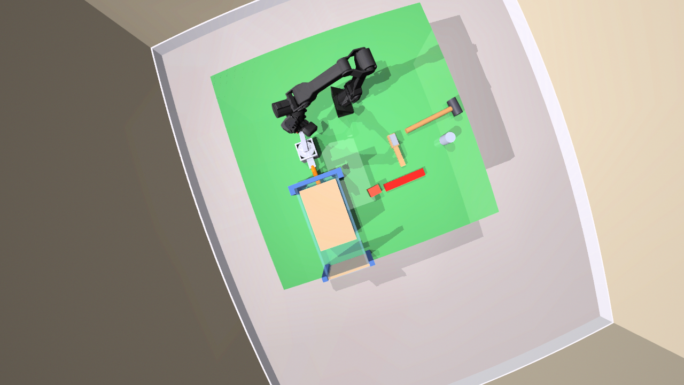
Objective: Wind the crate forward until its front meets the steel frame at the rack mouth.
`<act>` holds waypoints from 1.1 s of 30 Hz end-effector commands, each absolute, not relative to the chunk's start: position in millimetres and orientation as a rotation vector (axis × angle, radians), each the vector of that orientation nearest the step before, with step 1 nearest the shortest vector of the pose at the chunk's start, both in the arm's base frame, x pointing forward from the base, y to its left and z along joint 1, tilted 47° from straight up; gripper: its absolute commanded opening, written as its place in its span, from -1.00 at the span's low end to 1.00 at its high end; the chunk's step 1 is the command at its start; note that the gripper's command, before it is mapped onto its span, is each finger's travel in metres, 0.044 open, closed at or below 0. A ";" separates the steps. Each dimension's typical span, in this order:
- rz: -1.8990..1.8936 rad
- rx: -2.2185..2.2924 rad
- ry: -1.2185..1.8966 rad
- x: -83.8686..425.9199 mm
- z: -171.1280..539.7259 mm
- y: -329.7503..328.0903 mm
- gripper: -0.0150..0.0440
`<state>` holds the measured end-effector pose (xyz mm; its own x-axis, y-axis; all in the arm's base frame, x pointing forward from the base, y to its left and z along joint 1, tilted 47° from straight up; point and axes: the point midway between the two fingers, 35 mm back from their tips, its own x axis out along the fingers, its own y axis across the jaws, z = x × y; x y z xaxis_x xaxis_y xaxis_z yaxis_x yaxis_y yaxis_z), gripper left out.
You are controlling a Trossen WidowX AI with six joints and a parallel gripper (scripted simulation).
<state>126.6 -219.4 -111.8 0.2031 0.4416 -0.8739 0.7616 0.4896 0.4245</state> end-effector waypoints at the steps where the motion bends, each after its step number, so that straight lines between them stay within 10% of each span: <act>1: -0.315 1.106 1.431 127.5 -119.1 -227.5 -0.49; 33: -0.316 1.103 1.428 156.2 -155.5 -262.0 -0.49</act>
